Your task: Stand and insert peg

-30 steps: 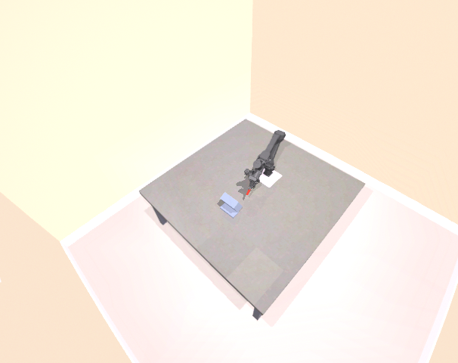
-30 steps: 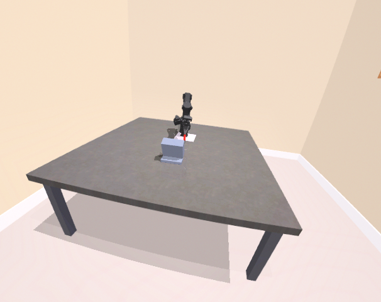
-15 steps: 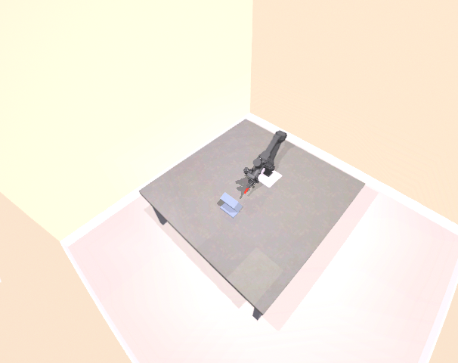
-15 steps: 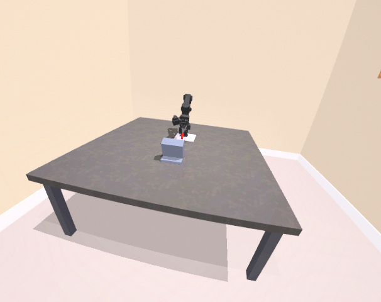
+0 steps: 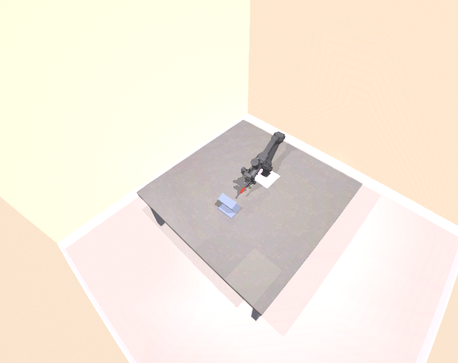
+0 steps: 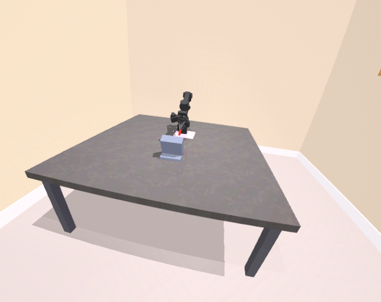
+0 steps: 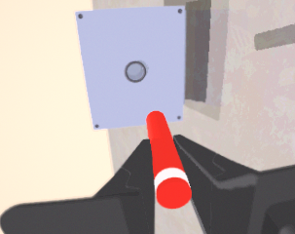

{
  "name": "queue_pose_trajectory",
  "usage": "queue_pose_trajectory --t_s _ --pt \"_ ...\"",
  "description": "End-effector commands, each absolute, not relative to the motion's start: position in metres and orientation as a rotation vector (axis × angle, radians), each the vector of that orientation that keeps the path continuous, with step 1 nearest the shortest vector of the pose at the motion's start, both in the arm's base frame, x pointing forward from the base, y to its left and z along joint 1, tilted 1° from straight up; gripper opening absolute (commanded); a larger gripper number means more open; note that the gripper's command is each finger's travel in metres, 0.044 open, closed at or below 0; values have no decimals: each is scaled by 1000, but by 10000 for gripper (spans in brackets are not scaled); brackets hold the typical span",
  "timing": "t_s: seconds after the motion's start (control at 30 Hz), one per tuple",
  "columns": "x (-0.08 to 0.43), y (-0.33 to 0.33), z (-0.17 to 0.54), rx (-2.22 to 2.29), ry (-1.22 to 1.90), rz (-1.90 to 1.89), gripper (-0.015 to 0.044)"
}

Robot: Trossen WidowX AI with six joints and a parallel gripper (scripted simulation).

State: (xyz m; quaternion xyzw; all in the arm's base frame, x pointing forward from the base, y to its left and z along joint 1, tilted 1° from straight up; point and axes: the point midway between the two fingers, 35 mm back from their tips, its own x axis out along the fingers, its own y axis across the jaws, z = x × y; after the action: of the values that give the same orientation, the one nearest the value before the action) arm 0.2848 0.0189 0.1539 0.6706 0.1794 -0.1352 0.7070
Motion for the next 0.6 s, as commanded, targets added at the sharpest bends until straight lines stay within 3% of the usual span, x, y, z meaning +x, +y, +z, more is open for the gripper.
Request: queue_pose_trajectory --t_s 0.0,0.57 --pt "288 16 151 1499 389 -310 0" --pt "302 13 149 1517 360 -304 0"
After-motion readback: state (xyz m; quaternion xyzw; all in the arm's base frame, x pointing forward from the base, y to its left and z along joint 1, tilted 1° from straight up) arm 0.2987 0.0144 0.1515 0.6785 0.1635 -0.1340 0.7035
